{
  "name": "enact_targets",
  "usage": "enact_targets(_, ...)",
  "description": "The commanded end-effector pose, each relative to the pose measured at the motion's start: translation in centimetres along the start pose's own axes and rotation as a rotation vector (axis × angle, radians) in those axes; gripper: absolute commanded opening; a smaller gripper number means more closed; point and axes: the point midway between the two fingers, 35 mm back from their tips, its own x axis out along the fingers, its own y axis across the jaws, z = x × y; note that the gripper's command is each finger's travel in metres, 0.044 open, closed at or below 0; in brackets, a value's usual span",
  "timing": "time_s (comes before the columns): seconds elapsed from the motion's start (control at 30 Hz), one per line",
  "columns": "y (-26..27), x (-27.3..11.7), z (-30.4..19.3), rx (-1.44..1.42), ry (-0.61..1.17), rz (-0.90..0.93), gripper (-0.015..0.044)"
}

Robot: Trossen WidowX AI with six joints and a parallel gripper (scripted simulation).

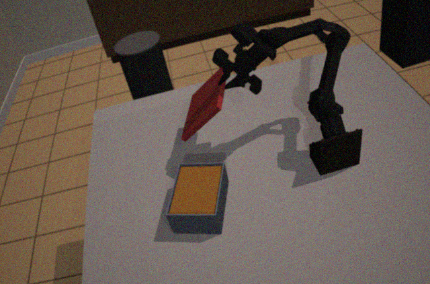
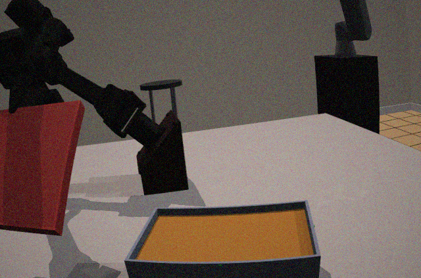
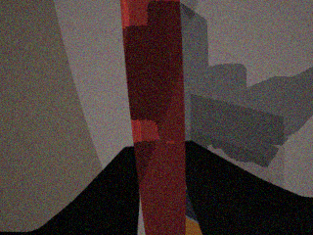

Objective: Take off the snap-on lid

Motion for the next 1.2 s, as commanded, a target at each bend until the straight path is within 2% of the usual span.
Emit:
enact_targets(0.0,0.2,-0.2,1.0,0.007,0.005,0.01,0.0)
enact_targets(0.8,-0.1,-0.6,5.8,0.007,0.004,0.011,0.0)
enact_targets(1.17,-0.7,-0.2,5.5,0.007,0.004,0.012,0.0)
